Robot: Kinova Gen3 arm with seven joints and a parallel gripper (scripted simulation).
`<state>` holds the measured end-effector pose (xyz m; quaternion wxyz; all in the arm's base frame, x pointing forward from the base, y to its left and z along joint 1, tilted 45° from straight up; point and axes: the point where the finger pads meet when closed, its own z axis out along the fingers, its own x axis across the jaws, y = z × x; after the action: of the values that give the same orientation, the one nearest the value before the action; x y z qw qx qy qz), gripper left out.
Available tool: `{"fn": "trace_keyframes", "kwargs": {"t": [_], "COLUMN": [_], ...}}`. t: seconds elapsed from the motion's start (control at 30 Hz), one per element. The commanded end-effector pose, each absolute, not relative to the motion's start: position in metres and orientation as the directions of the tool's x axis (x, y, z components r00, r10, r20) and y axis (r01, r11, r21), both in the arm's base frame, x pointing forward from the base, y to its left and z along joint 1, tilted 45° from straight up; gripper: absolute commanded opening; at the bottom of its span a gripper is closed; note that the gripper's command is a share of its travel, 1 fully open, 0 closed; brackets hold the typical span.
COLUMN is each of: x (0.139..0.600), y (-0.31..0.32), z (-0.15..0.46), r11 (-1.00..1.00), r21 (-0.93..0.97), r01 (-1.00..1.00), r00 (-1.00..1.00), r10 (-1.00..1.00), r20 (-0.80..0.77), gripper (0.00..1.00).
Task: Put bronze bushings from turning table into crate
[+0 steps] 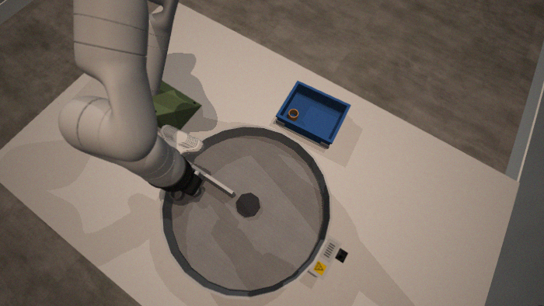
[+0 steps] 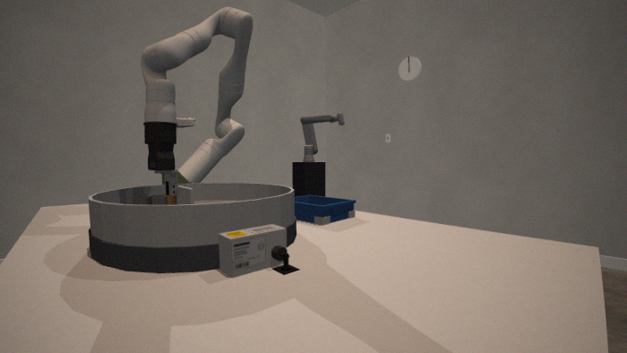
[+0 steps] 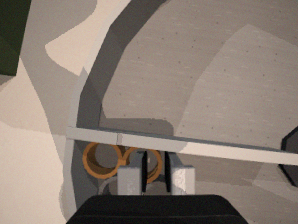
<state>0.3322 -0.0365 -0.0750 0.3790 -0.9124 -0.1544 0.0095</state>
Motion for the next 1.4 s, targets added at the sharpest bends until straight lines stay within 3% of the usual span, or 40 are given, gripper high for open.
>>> {"fn": "trace_keyframes", "kwargs": {"t": [0.0, 1.37], "x": [0.3324, 0.3312], "y": [-0.0370, -0.0308], "z": [-0.0751, -0.0815], "r11": [-0.666, -0.666], "r21": [-0.694, -0.694], "r01": [0.274, 0.274], "r00": [0.952, 0.952], "r10": [0.288, 0.288], "r20": [0.100, 0.100], "gripper": [0.40, 0.40]}}
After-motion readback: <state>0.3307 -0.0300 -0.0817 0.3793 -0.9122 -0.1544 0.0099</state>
